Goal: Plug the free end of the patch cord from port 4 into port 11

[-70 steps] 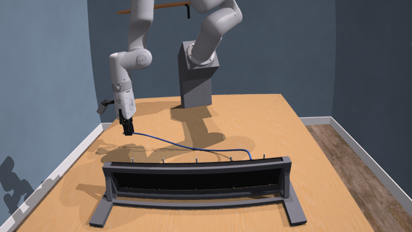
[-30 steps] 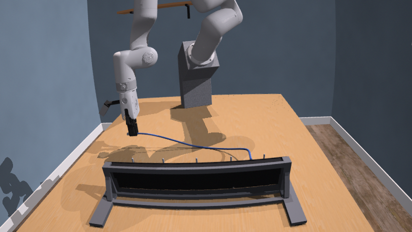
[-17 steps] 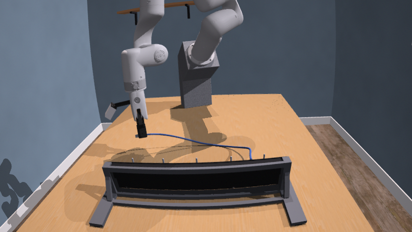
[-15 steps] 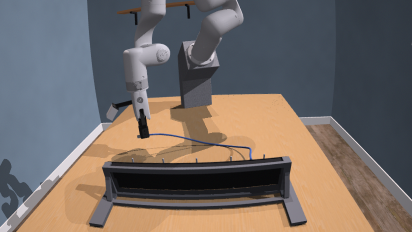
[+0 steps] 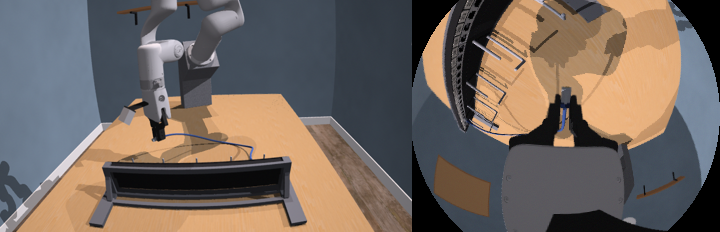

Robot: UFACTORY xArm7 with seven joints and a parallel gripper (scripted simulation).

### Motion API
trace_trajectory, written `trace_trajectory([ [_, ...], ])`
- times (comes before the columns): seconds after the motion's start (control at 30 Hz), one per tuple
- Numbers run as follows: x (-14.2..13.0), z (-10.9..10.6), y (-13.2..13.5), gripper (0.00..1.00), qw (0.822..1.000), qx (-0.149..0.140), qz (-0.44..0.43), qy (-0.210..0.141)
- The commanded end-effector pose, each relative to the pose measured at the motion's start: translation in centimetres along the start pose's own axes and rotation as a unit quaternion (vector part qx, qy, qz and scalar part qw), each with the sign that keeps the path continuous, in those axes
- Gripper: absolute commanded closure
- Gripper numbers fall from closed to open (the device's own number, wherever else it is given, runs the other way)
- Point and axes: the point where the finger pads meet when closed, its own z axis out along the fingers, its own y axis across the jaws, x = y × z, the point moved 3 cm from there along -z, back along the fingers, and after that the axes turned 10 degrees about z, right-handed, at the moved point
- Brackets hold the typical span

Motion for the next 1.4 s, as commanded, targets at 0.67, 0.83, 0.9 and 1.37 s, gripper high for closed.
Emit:
trace_trajectory([
  [0.67,-5.1,-2.0,-11.5,1.00,0.958,-0.003,-0.287,0.001],
  [0.83,-5.8,-2.2,-13.0,1.00,0.946,-0.003,-0.323,0.001],
  [0.9,-6.0,-2.3,-13.3,1.00,0.944,-0.003,-0.331,0.001],
  [1.37,-7.3,-2.7,-16.1,1.00,0.918,-0.004,-0.397,0.001],
])
